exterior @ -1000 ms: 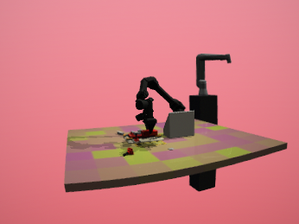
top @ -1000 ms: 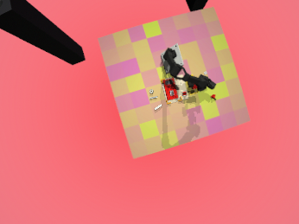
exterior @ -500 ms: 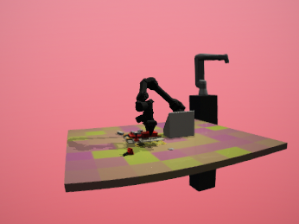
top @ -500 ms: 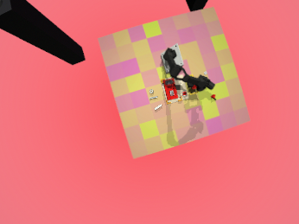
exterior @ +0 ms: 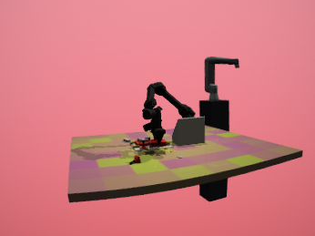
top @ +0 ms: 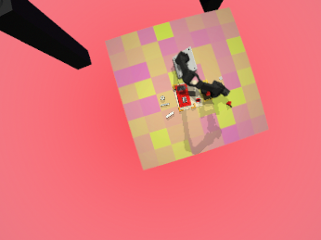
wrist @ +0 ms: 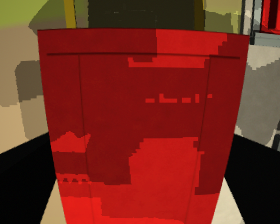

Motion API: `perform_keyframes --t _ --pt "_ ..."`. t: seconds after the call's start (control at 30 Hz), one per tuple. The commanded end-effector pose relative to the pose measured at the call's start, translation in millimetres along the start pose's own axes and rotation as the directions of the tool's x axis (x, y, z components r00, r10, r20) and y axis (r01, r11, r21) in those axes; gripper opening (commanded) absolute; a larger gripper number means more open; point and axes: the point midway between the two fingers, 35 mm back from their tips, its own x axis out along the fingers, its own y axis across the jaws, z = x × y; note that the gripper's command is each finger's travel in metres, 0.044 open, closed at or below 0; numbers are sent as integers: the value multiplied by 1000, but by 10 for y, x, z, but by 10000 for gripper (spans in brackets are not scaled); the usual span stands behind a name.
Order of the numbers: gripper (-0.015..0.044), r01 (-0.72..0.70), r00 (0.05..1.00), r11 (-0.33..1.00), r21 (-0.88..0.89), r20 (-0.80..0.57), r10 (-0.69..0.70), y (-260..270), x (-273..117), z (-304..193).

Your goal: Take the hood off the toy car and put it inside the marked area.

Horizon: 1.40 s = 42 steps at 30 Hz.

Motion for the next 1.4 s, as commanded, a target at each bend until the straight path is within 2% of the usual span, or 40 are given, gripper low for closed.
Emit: perform_keyframes --t 0.0,1.37 --pt "0 7 1000 1000 -8 -5 -7 -9 55 -20" --pt "0 10 1000 1000 -7 -6 -10 -25 282 -37"
